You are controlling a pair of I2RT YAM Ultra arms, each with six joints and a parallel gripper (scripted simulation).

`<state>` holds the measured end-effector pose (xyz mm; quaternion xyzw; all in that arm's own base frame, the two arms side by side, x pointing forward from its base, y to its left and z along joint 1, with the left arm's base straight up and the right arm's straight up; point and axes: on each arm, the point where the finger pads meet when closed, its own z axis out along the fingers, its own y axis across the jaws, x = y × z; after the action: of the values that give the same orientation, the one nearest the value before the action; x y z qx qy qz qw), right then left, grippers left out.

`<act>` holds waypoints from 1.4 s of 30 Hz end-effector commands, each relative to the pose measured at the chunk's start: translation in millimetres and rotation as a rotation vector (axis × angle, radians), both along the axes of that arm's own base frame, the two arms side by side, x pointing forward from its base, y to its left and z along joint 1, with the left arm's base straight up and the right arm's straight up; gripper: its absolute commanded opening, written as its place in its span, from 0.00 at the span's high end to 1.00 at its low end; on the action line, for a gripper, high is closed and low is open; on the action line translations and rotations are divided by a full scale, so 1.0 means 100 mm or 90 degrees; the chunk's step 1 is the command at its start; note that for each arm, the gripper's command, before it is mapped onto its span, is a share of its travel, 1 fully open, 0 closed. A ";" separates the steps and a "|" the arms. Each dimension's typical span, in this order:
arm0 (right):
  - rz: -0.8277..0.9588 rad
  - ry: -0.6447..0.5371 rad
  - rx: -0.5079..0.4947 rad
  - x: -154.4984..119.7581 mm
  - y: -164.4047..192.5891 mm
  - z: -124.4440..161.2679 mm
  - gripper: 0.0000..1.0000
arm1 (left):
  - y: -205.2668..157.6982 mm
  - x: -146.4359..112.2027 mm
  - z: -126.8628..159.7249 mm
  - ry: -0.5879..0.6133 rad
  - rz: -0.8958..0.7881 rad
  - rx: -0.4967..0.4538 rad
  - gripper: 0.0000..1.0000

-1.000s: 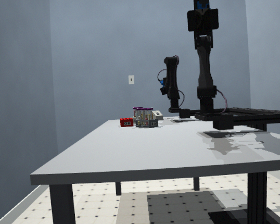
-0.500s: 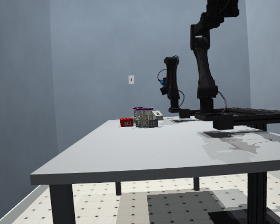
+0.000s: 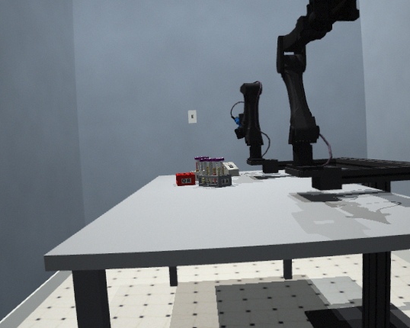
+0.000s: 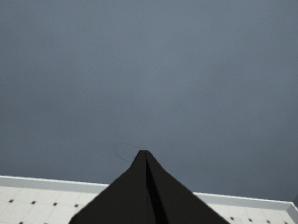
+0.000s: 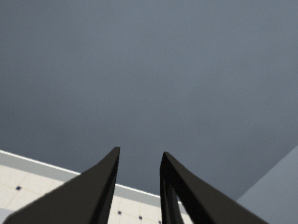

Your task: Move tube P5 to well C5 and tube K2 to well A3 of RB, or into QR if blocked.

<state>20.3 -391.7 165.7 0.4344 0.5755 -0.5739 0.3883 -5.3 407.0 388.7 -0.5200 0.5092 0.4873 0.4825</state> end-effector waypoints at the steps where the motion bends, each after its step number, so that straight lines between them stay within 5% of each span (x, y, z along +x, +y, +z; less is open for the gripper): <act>1: -0.001 -0.002 -0.010 0.00 -0.01 0.05 0.70 | -0.09 -0.02 0.27 0.004 0.000 0.038 1.00; 35: -0.001 -0.002 -0.010 0.00 -0.01 0.05 0.70 | -0.09 -0.02 0.27 0.004 0.000 0.038 1.00; 42: 0.045 -0.013 0.025 0.32 -0.11 -0.02 0.70 | -0.09 -0.02 0.27 0.004 0.000 0.038 1.00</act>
<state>42.2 -394.8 167.9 0.4209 0.5903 -0.5560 0.4065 -5.9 406.9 388.8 -0.5203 0.5087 0.4877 0.4823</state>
